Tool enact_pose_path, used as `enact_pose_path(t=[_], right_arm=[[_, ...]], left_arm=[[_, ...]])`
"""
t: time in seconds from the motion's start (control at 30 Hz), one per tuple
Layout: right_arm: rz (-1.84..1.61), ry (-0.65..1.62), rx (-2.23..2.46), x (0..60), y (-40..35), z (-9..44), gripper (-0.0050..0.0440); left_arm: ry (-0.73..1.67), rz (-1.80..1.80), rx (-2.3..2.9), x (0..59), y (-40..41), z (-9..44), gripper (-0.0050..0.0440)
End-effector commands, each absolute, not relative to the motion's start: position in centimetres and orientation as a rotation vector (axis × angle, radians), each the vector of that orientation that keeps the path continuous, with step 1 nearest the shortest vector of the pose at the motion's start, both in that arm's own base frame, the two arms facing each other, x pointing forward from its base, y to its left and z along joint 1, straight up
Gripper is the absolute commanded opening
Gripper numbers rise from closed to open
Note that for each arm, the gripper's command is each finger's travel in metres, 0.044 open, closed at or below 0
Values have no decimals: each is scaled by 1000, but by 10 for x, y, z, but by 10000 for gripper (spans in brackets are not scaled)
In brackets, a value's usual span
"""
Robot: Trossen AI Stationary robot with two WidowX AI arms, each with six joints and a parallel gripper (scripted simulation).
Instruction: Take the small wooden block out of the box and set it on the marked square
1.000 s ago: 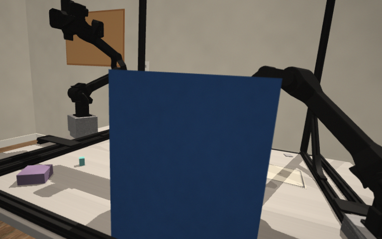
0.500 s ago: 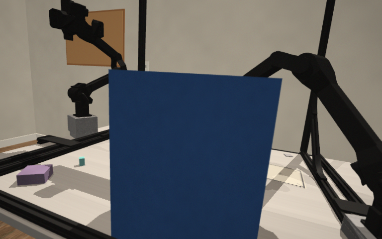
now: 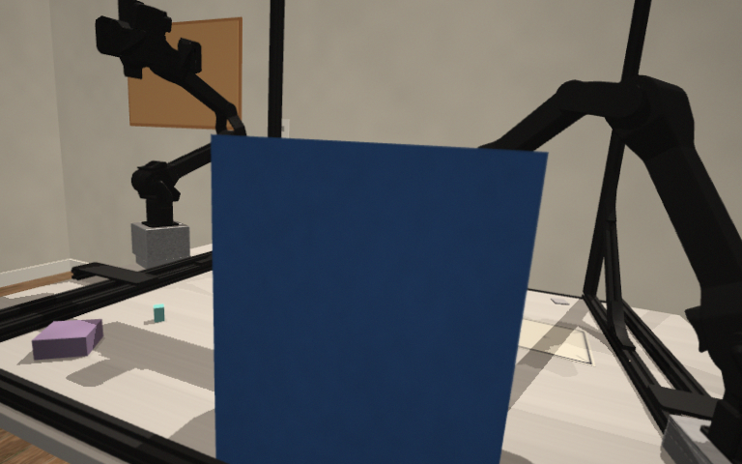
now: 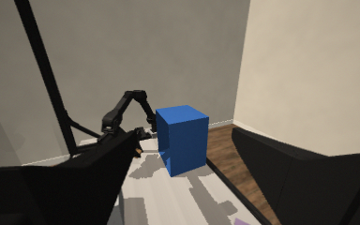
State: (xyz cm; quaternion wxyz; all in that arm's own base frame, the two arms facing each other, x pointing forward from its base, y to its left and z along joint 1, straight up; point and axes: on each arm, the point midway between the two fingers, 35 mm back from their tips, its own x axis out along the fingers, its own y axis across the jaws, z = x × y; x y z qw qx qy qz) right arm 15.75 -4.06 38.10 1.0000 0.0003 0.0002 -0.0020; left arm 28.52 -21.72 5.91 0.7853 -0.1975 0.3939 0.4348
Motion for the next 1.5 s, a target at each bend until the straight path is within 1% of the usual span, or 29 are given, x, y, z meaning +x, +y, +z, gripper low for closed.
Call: enact_pose_path(t=[0.0,0.4,0.5,0.77,1.0,1.13,1.47], right_arm=[[0,0,0,158,-40,381,400],[0,0,0,158,-40,381,400],[0,0,0,158,-40,381,400],[0,0,0,158,-40,381,400],[0,0,0,158,-40,381,400],[0,0,0,158,-40,381,400],[0,0,0,158,-40,381,400]], left_arm=[[909,857,-412,278,-222,58,0],[1072,510,-305,253,-245,52,0],[1082,478,-294,251,-247,51,0],[1133,216,-208,233,-261,50,0],[1138,-23,-124,216,-272,51,0],[1133,-92,-99,211,-275,51,0],[1057,-436,32,185,-288,56,0]])
